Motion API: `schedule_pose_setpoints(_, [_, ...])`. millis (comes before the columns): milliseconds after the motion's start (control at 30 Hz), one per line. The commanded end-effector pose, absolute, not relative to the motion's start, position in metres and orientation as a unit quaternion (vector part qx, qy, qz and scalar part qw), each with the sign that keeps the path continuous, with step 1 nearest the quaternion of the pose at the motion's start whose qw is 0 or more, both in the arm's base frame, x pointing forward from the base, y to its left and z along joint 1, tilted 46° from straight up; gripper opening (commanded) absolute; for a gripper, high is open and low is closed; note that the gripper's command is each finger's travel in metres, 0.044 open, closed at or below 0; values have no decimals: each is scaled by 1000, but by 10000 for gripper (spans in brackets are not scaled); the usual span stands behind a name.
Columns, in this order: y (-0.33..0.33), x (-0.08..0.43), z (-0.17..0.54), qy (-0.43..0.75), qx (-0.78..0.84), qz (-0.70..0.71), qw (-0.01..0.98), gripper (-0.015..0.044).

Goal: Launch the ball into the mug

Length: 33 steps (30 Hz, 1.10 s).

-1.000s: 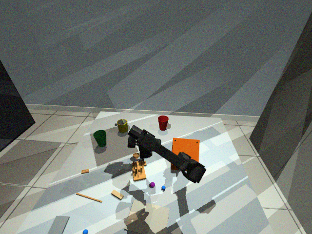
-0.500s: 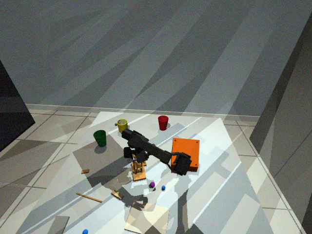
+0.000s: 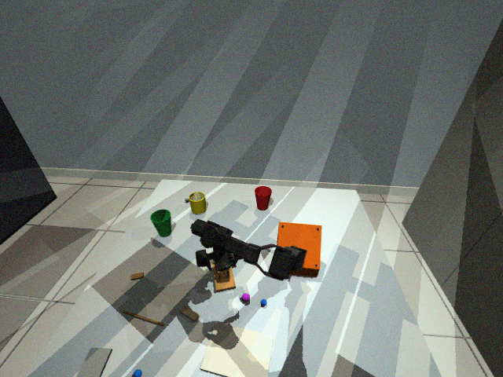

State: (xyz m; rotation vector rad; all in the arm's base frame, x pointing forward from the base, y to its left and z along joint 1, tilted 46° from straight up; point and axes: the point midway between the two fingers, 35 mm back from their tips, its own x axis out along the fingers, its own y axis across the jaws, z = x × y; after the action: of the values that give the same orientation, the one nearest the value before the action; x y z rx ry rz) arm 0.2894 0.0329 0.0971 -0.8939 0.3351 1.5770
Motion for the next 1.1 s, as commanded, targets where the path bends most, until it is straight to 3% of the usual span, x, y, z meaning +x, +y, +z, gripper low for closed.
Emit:
schedule_pose_setpoints(0, [41,288,88,145,-380,683,607,440])
schedule_pose_setpoints(1067, [77,289,54,145,-380,683,607,440])
